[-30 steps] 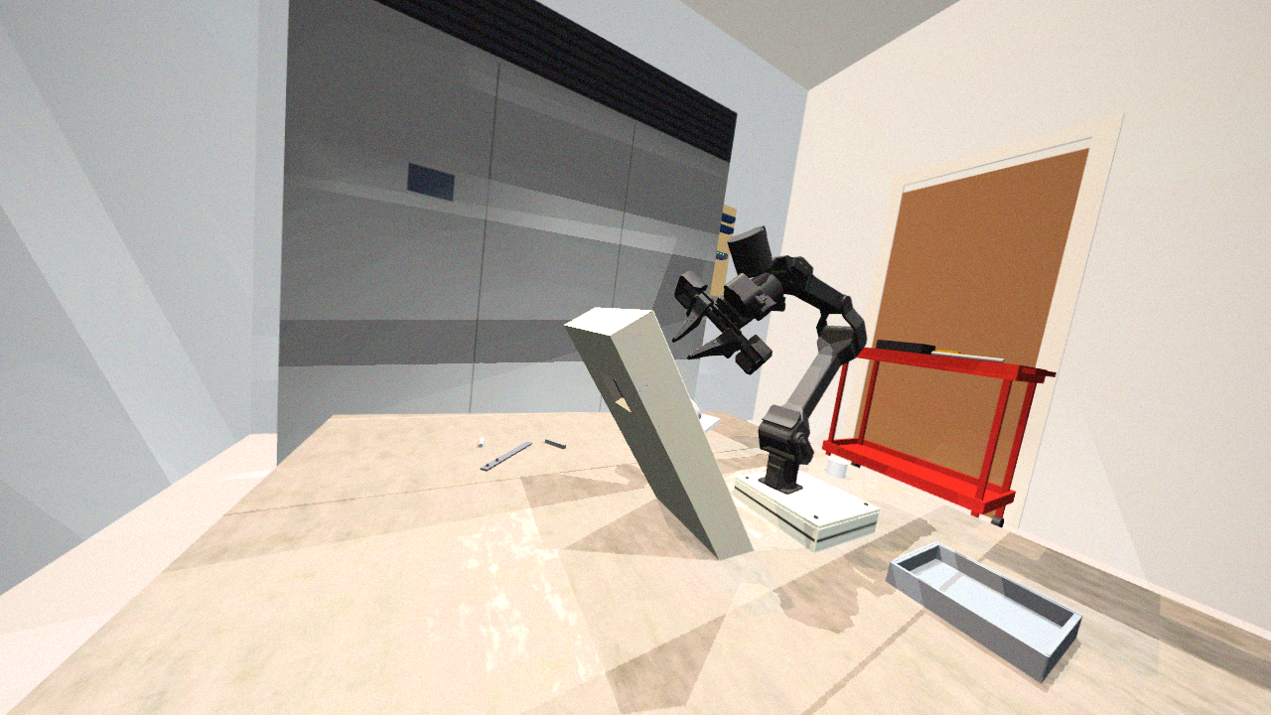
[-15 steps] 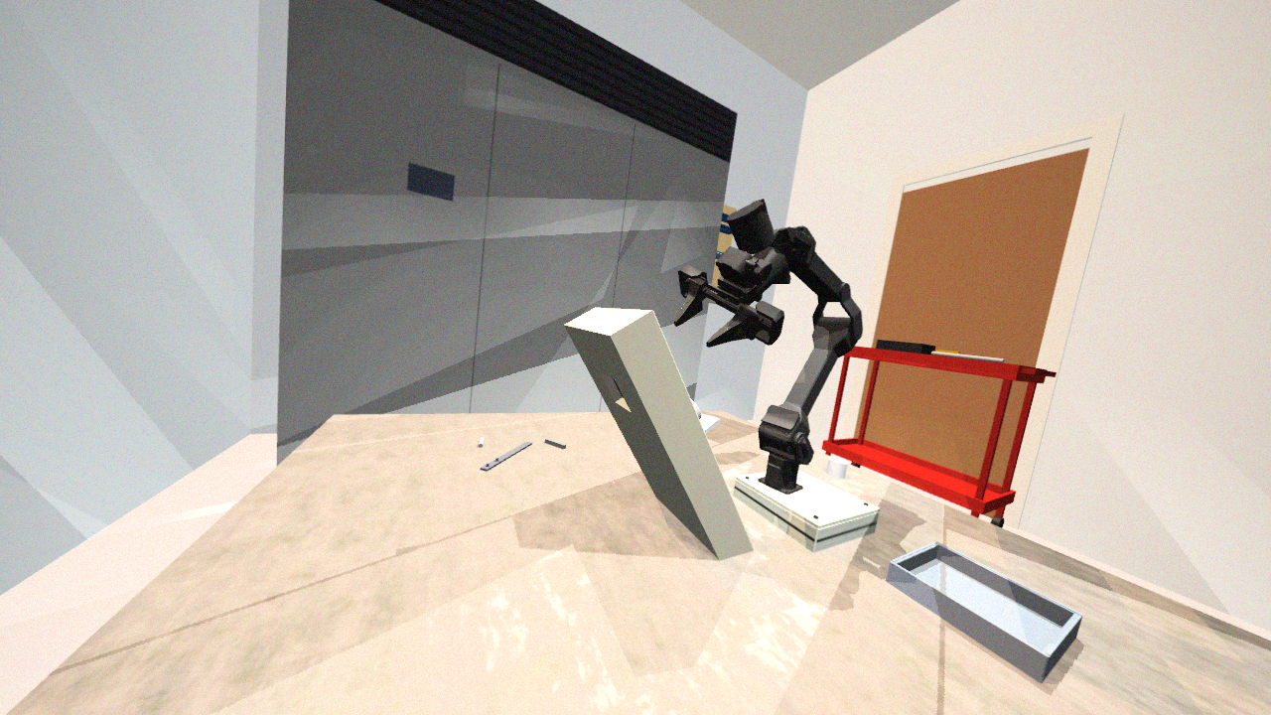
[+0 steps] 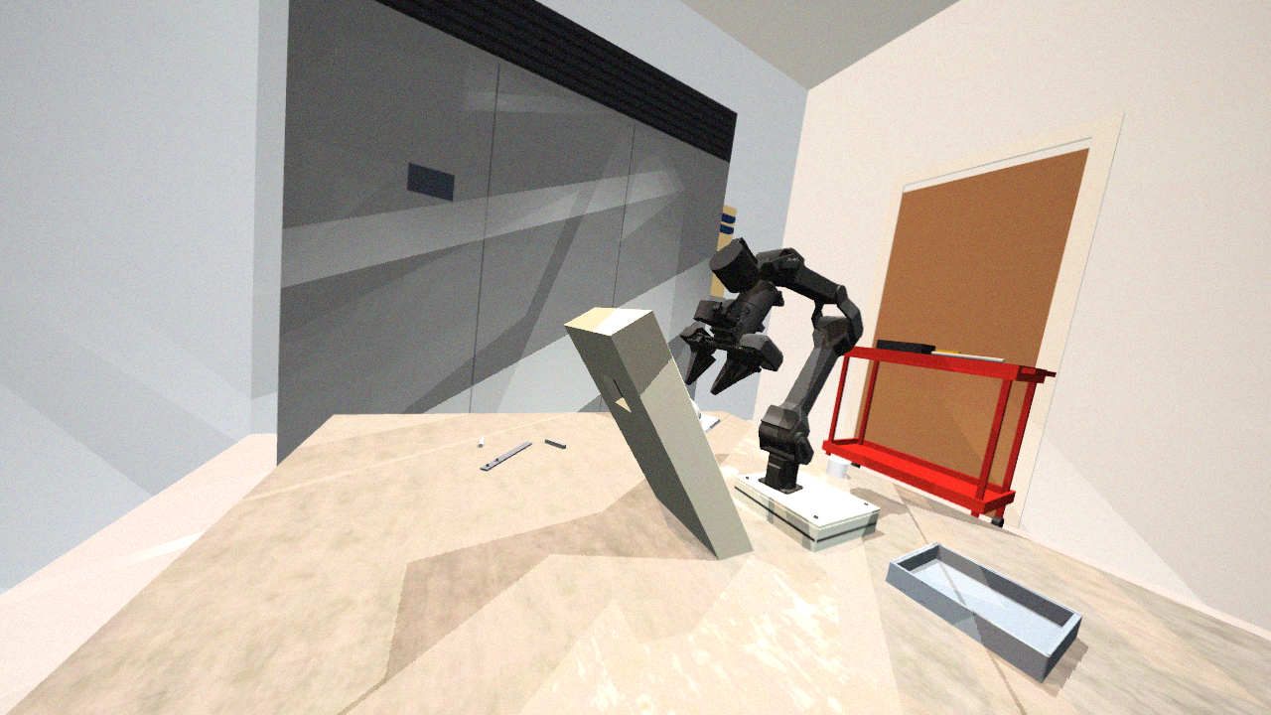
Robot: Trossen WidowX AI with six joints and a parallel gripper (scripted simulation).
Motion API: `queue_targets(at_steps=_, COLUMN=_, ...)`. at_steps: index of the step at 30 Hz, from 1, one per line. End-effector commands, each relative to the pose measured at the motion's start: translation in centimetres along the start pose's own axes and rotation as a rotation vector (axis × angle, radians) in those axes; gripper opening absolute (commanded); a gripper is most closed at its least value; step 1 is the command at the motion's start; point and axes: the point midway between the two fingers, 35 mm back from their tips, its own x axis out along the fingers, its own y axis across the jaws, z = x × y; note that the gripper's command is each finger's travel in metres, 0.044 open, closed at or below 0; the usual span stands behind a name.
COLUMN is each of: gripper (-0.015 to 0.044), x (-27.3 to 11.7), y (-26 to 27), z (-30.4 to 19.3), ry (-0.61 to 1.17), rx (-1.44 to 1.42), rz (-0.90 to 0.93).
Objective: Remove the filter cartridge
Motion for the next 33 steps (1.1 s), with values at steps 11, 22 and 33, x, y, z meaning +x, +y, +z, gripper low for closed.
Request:
queue_targets(at_steps=11, gripper=0.0305, x=2.3, y=0.1, z=-0.1, ry=0.007, rx=0.009, rz=0.003)
queue_targets(at_steps=22, gripper=0.0305, x=4.1, y=0.1, z=-0.2, ry=0.006, rx=0.009, rz=0.003)
queue_targets(at_steps=33, gripper=0.0213, x=4.4, y=0.0, z=-0.1, ry=0.004, rx=0.012, rz=0.000)
